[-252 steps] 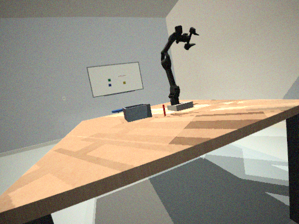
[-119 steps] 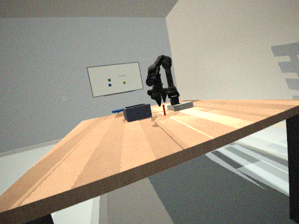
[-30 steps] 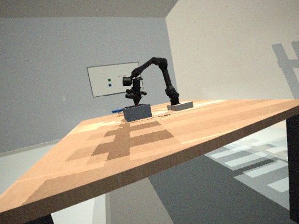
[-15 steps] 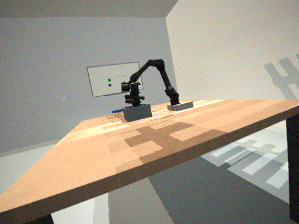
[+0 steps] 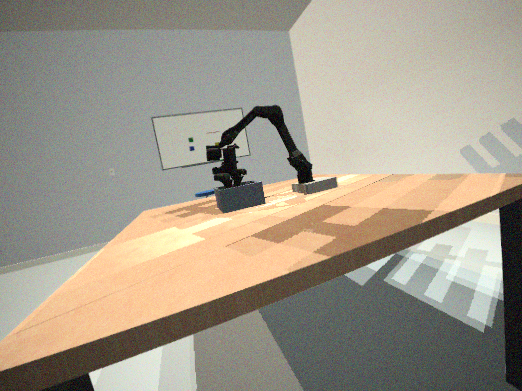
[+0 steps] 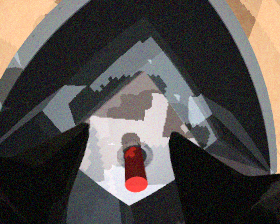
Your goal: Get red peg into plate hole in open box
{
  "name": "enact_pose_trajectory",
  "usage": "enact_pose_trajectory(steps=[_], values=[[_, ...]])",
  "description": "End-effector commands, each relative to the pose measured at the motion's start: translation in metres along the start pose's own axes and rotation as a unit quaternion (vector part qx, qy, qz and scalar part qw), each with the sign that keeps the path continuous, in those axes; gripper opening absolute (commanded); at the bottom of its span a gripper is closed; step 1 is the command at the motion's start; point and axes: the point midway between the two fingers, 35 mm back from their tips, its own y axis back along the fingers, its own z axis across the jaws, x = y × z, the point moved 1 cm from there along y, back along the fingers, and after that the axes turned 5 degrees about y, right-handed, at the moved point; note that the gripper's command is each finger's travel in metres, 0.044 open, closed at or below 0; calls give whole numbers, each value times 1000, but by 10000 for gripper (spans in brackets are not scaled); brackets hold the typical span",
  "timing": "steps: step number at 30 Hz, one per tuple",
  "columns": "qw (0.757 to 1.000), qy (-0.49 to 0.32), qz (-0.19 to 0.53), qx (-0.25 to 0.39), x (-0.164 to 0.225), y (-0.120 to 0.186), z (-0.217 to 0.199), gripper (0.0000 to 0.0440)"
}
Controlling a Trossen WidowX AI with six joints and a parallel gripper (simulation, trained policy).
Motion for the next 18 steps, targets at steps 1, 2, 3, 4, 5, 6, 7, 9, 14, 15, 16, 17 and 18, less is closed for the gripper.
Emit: enact_pose_trajectory(steps=[1, 2, 3, 4, 5, 6, 7, 9, 14, 15, 16, 17, 18], values=[[1000, 5, 1, -15, -11, 7, 7, 370], [1000, 5, 3, -18, -13, 9, 10, 397], [1000, 6, 5, -22, -16, 10, 12, 423], [1000, 6, 6, -26, -18, 12, 14, 440], [999, 7, 8, -30, -20, 13, 17, 440], [999, 8, 10, -34, -22, 15, 19, 440], [999, 10, 12, -38, -24, 16, 21, 440], [999, 11, 15, -49, -28, 20, 28, 440], [997, 21, 17, -71, -37, 32, 42, 440], [997, 23, 16, -75, -39, 35, 45, 440], [996, 24, 15, -80, -41, 37, 48, 440], [996, 26, 14, -85, -42, 39, 51, 440], [996, 27, 13, -90, -44, 42, 54, 440]])
